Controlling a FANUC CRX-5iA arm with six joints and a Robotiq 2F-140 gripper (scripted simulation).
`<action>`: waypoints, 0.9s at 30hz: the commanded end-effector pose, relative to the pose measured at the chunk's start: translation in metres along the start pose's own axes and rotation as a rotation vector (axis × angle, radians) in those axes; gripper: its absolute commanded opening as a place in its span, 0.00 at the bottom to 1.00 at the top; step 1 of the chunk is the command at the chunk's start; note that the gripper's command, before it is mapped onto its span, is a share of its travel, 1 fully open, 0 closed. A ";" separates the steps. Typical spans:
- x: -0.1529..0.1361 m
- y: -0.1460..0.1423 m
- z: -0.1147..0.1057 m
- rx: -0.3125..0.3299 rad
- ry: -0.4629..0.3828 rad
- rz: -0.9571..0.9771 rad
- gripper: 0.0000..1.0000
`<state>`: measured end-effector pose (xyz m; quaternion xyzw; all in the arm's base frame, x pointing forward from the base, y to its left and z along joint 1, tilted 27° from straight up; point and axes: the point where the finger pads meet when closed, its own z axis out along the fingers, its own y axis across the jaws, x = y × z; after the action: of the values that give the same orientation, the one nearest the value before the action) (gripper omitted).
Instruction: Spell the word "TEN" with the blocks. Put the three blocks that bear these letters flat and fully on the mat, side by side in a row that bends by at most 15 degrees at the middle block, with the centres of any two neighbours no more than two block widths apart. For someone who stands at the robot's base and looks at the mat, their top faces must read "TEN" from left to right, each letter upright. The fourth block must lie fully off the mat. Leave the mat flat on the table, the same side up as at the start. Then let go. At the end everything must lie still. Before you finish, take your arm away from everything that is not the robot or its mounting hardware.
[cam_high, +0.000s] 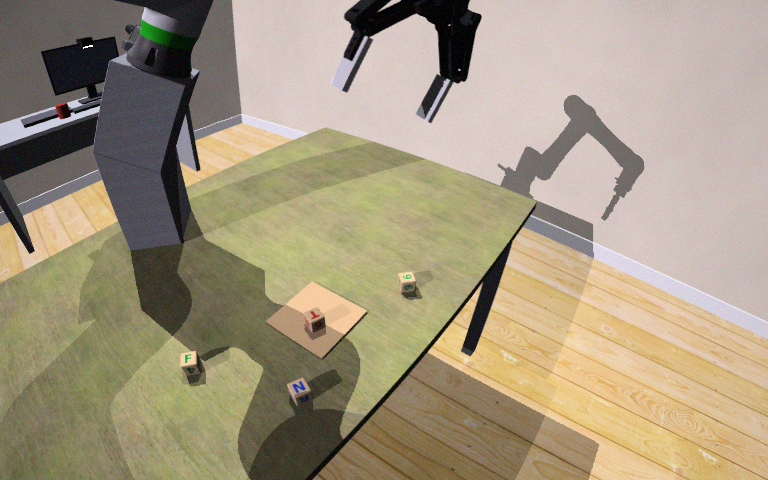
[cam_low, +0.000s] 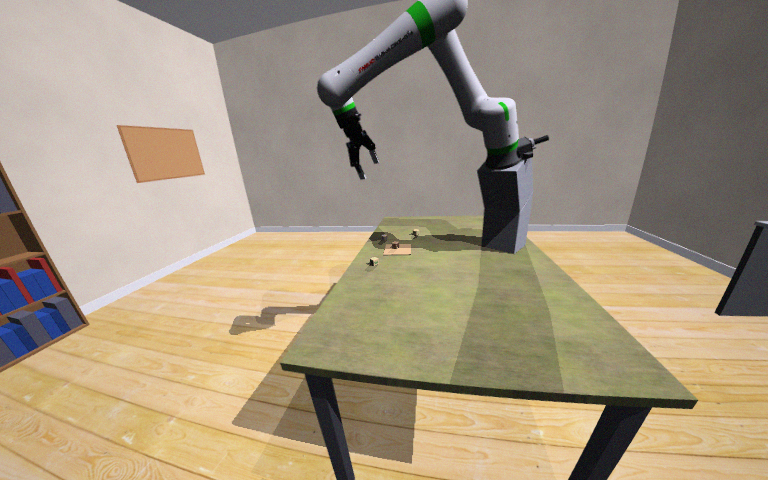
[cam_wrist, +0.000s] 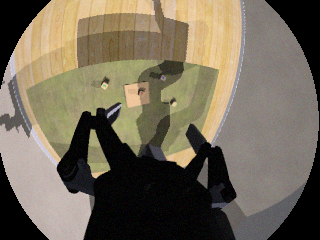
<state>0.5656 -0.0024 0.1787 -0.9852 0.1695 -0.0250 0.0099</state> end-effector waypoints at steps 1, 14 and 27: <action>0.019 -0.004 0.032 0.006 0.025 0.111 1.00; 0.062 -0.006 0.134 0.045 0.073 0.457 1.00; 0.088 0.002 0.228 0.097 0.107 0.776 1.00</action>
<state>0.6489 -0.0260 -0.0128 -0.8727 0.4811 -0.0668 0.0495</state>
